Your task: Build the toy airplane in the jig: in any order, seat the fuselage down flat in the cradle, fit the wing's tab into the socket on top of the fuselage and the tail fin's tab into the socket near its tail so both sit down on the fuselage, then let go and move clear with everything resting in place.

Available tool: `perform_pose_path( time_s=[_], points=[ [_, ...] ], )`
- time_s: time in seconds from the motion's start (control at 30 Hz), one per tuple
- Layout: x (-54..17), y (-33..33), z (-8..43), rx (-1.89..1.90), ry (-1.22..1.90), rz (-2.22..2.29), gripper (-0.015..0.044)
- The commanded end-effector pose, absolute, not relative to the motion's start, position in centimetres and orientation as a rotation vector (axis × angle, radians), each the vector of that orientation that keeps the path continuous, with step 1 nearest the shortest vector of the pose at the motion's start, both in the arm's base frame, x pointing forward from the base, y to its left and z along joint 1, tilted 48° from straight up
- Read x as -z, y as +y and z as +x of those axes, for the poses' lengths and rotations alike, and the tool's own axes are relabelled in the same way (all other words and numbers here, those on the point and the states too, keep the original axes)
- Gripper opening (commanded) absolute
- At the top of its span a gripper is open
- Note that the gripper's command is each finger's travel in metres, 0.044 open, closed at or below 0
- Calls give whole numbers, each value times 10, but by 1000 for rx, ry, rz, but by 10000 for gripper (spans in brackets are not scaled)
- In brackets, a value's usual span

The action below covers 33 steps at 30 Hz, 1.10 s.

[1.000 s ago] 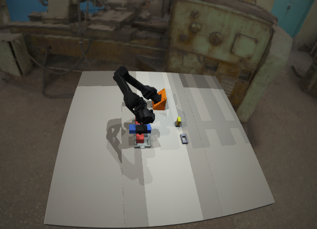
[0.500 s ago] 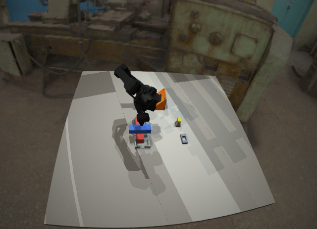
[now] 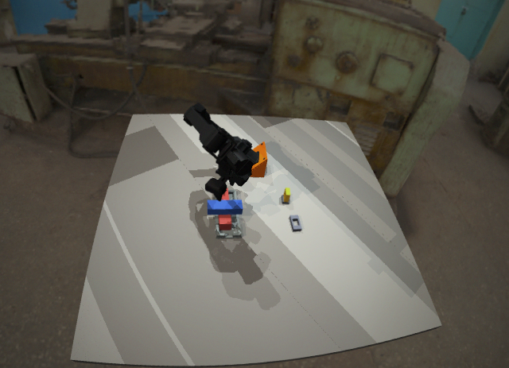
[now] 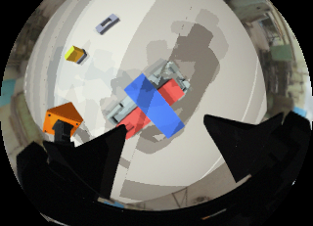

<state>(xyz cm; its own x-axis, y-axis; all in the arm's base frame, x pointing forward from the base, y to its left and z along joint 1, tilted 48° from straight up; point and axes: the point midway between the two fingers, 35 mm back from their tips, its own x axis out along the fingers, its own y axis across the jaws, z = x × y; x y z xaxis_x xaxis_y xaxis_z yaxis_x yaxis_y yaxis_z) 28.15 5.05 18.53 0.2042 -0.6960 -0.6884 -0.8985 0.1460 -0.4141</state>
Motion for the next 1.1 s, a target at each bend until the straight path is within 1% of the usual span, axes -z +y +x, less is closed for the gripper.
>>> perform_pose_path(
  time_s=[0.0, 0.17, 0.83, 0.93, 1.07],
  points=[
    [-184, 50, 281, 232, 1440, -1049, 440],
    [-184, 49, 281, 515, 1318, -701, 440],
    [-182, 51, 281, 527, 1312, -682, 440],
    [-153, 84, 277, 506, 1326, -669, 440],
    [-103, 135, 256, 491, 1352, -658, 440]
  ],
)
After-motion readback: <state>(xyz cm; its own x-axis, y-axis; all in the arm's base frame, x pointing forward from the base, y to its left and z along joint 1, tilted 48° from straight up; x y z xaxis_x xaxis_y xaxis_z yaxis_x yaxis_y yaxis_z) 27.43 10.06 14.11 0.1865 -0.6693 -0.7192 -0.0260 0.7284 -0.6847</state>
